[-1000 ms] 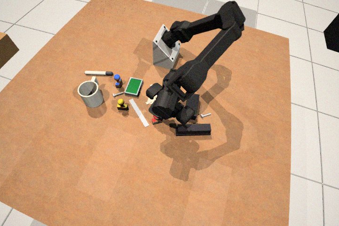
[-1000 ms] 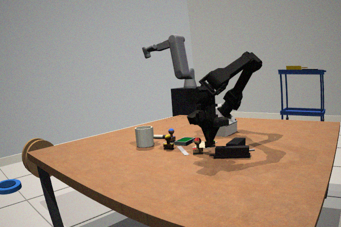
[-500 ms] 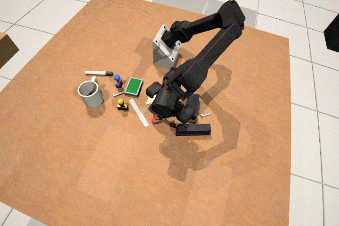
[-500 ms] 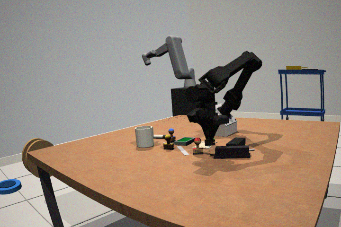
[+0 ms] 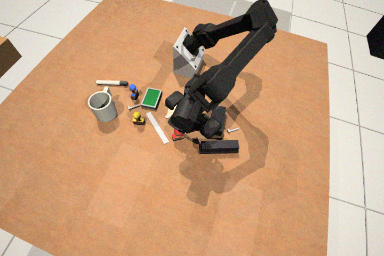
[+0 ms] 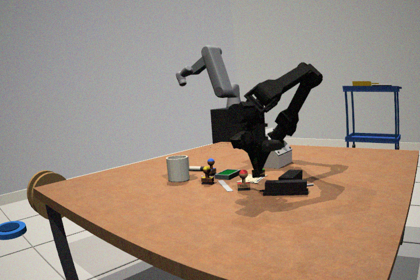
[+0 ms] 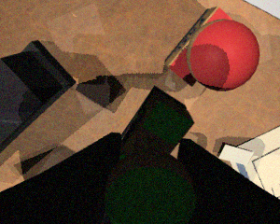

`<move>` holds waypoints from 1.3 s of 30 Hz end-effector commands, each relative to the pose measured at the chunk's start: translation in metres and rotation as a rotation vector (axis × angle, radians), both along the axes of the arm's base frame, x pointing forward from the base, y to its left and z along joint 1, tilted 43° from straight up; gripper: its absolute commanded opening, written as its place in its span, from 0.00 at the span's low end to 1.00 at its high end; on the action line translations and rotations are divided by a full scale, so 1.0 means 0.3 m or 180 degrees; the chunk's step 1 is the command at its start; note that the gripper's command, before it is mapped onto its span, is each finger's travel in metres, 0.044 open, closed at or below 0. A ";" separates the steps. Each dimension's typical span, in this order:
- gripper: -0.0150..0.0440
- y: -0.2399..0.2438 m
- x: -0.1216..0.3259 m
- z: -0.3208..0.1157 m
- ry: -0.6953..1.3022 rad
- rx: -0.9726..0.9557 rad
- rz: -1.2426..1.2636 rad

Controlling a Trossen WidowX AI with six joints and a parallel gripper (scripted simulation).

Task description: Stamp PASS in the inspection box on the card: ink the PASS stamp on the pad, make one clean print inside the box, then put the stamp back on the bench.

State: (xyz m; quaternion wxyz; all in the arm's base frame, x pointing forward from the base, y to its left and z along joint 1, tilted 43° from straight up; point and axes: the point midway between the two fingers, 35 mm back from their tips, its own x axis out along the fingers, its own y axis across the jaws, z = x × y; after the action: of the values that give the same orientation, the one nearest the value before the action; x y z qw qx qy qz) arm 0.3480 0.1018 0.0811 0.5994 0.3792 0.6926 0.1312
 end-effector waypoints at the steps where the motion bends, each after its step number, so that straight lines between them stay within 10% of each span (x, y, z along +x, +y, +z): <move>1: 0.25 -0.005 0.005 0.010 -0.0033 -0.0012 0.0011; 39: 0.25 -0.050 0.001 0.054 -0.0032 -0.0019 0.0009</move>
State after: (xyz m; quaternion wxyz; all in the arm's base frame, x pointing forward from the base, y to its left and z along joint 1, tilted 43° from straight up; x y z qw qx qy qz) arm 0.3469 0.0883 0.0947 0.5998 0.3789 0.6927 0.1301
